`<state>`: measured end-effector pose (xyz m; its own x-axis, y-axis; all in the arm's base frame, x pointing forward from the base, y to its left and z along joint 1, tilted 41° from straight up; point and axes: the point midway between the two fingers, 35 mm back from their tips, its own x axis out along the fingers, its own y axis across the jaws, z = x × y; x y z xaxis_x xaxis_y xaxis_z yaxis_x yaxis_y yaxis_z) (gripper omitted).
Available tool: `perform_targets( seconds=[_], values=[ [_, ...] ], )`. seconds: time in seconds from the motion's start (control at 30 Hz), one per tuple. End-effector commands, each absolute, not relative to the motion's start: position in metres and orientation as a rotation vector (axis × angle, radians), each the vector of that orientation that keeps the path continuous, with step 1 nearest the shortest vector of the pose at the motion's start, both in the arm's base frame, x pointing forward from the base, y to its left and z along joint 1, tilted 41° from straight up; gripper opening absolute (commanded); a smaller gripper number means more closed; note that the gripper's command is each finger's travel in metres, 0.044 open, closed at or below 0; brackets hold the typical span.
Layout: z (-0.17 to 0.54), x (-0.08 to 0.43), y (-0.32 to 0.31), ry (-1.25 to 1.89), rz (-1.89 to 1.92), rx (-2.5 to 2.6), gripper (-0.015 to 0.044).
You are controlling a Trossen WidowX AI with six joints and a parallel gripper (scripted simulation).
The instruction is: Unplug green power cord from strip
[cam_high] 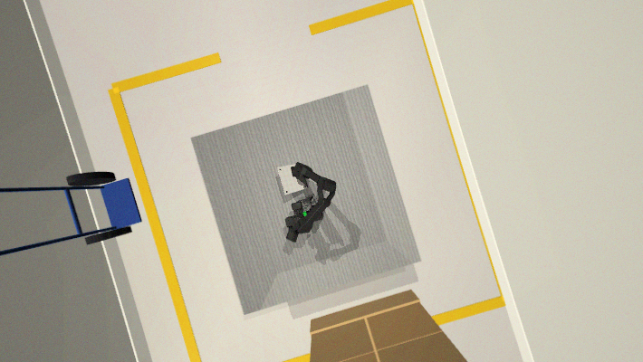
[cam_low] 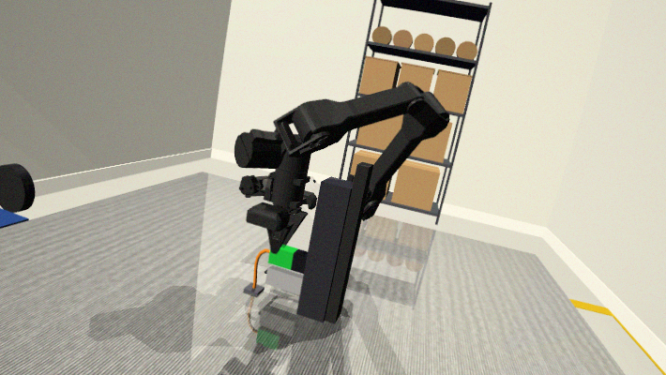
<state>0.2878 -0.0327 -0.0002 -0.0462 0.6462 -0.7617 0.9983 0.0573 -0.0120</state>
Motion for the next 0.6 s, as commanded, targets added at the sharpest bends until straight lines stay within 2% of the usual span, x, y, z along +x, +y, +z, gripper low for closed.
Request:
perform_targets(
  seconds=[0.0, 0.03, 0.17, 0.43, 0.57],
  values=[
    [-0.0024, 0.2867, -0.0295, 1.761, -0.777, 1.653, 0.0160],
    [-0.0024, 0.2867, -0.0295, 1.761, -0.777, 1.653, 0.0160],
    [-0.0012, 0.2874, -0.0314, 1.758, -0.775, 1.647, 0.0055],
    [-0.0012, 0.2874, -0.0314, 1.758, -0.775, 1.647, 0.0002],
    [-0.0028, 0.2878, -0.0335, 1.757, -0.775, 1.647, 0.0000]
  ],
)
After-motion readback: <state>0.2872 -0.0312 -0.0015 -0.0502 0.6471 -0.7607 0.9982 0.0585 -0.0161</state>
